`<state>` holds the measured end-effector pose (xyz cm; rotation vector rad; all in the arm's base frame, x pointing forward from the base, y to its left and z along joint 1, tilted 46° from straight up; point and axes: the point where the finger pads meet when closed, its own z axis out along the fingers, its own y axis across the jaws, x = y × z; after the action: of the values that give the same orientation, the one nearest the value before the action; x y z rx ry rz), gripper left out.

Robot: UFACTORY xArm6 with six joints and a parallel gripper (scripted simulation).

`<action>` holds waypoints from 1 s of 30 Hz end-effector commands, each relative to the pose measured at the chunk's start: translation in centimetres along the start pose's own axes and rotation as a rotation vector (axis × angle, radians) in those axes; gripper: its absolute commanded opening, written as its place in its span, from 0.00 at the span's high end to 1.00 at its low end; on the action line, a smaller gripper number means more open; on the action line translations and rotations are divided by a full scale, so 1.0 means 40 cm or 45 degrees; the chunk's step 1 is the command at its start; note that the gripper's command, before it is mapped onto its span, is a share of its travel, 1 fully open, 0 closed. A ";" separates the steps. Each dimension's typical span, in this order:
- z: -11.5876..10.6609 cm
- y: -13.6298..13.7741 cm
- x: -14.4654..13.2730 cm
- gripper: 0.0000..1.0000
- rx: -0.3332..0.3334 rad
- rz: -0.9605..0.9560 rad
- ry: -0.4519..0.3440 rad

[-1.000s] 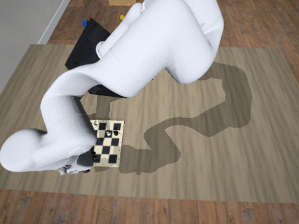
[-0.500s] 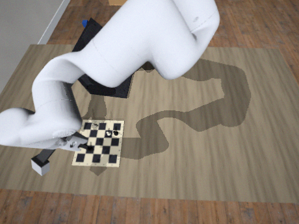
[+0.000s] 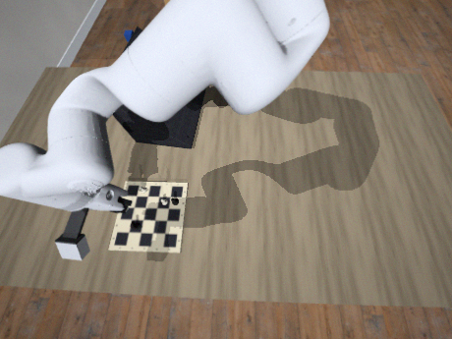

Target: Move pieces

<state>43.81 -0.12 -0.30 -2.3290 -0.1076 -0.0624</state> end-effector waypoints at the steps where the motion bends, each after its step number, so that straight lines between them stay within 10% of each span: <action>1: -0.003 0.001 0.002 1.00 -0.002 -0.003 0.004; 17: 0.023 0.001 0.002 1.00 -0.001 -0.004 0.005; 30: 0.169 0.002 0.002 1.00 -0.001 -0.004 0.005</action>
<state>43.74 3.98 -4.26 -2.3289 -0.1094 -0.0620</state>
